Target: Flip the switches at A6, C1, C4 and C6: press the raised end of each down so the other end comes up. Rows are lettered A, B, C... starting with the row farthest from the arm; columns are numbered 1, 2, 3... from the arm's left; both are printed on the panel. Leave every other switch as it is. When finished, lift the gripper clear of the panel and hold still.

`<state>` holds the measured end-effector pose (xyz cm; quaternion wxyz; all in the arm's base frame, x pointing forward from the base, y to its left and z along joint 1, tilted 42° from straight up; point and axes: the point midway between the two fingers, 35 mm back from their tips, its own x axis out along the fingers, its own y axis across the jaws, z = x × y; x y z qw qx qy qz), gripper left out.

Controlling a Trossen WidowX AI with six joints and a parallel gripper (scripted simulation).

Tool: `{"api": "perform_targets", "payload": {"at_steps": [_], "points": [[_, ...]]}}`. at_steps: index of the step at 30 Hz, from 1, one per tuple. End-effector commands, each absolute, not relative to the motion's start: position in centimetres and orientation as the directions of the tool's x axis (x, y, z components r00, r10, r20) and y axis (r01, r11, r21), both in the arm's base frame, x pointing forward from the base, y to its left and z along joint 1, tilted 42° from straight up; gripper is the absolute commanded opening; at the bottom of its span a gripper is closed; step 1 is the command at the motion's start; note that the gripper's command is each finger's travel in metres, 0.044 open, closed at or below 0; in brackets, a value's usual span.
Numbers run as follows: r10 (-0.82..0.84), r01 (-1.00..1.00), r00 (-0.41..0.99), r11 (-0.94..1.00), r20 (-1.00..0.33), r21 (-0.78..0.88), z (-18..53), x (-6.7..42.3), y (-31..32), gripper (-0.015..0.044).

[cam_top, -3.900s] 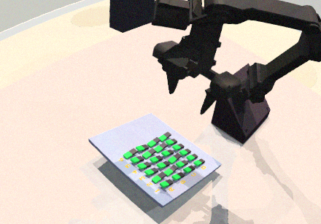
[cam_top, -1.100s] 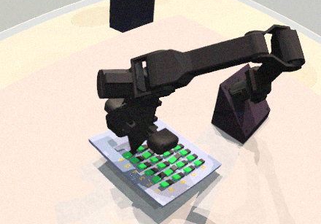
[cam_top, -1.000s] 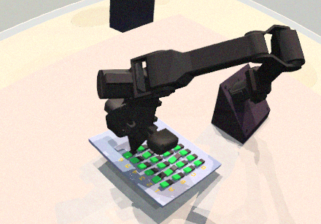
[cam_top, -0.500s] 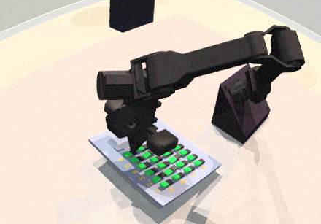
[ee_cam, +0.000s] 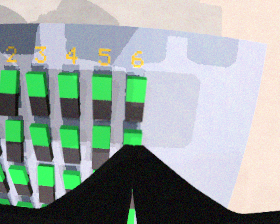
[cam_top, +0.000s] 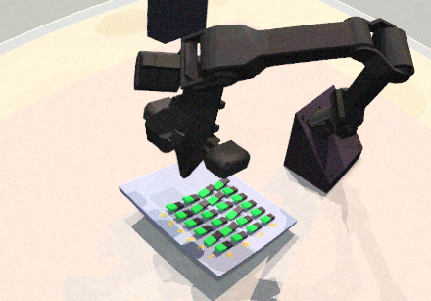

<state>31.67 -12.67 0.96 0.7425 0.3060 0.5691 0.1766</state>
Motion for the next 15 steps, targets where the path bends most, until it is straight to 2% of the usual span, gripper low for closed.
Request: {"api": "perform_targets", "payload": {"at_steps": [1, 9, 15], "points": [[0.616, 0.087, 0.274, 0.749, -0.739, 0.657, 2.7, 31.0, -10.3, 0.0], [0.622, 0.088, 0.272, 0.744, -0.734, 0.662, 7.4, 27.2, -2.7, 0.0], [0.625, 0.087, 0.264, 0.743, -0.735, 0.663, 6.8, 27.1, -1.5, 0.0]]}}
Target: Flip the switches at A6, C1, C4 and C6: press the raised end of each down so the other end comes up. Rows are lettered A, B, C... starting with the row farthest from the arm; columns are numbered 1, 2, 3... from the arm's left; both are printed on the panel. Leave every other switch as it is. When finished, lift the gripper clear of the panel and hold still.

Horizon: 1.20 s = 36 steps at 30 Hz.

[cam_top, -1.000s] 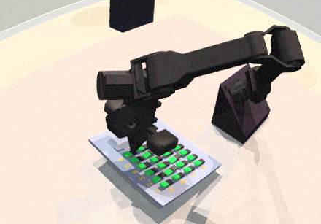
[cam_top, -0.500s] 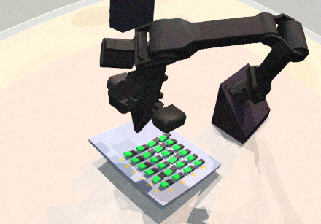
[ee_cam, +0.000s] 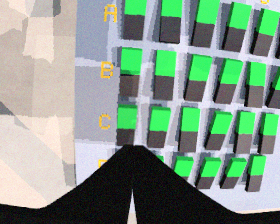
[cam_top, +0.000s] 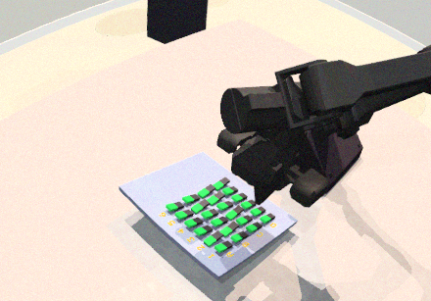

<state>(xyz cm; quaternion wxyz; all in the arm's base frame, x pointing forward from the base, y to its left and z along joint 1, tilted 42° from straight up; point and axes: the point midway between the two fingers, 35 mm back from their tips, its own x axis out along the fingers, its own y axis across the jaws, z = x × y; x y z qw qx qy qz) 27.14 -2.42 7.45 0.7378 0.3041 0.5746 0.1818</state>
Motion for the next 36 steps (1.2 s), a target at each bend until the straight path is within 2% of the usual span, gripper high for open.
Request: {"api": "perform_targets", "payload": {"at_steps": [1, 36], "points": [[0.627, 0.087, 0.256, 0.743, -0.735, 0.664, 5.9, 27.5, -0.7, 0.0], [0.631, 0.086, 0.249, 0.742, -0.735, 0.665, 3.4, 28.4, 1.6, 0.0]]}}
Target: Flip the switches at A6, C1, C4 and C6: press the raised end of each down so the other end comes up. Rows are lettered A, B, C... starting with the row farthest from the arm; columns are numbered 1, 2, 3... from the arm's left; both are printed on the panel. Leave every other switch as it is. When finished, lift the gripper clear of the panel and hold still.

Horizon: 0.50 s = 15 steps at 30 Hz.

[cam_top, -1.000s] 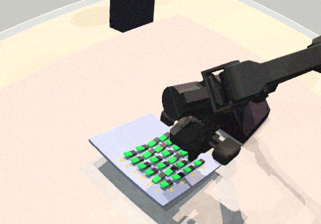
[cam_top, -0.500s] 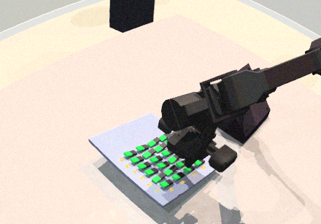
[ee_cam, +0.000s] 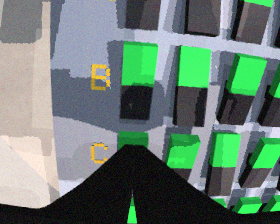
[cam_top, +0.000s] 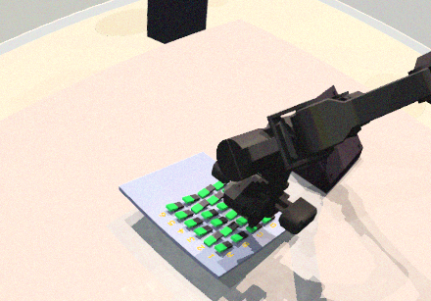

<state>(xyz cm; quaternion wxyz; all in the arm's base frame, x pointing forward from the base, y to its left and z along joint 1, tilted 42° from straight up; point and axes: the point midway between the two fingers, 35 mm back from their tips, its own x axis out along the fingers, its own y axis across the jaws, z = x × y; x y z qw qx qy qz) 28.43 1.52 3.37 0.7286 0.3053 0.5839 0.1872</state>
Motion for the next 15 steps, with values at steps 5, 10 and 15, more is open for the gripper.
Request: {"api": "perform_targets", "payload": {"at_steps": [5, 10, 15], "points": [[0.631, 0.086, 0.249, 0.742, -0.735, 0.665, 3.36, 28.44, 1.55, 0.0], [0.631, 0.086, 0.249, 0.742, -0.735, 0.665, 3.32, 28.45, 1.58, 0.0], [0.631, 0.086, 0.249, 0.742, -0.735, 0.665, 3.28, 28.47, 1.63, 0.0]]}}
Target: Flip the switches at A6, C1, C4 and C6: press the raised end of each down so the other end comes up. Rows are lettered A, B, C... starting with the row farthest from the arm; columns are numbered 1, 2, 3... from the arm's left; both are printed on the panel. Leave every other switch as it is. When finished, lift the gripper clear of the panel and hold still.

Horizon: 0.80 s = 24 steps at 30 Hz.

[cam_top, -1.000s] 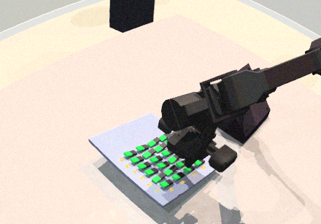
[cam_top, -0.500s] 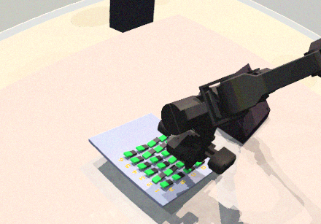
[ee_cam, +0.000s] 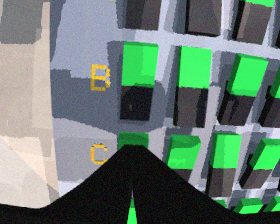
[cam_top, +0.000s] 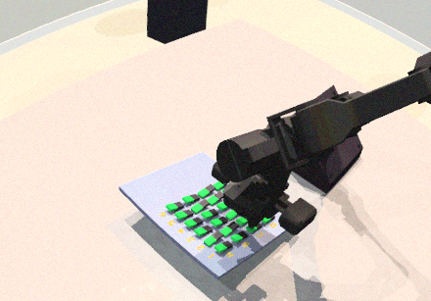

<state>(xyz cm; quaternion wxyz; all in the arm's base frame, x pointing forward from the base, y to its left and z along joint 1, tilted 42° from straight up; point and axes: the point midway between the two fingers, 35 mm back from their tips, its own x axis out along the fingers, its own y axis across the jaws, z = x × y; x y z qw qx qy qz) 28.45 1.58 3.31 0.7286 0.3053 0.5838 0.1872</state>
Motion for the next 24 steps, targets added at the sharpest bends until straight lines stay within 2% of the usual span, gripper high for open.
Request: {"api": "perform_targets", "payload": {"at_steps": [1, 24], "points": [[0.631, 0.086, 0.249, 0.742, -0.735, 0.665, 3.27, 28.48, 1.64, 0.0], [0.631, 0.086, 0.249, 0.742, -0.735, 0.665, 3.04, 28.56, 1.83, 0.0]]}}
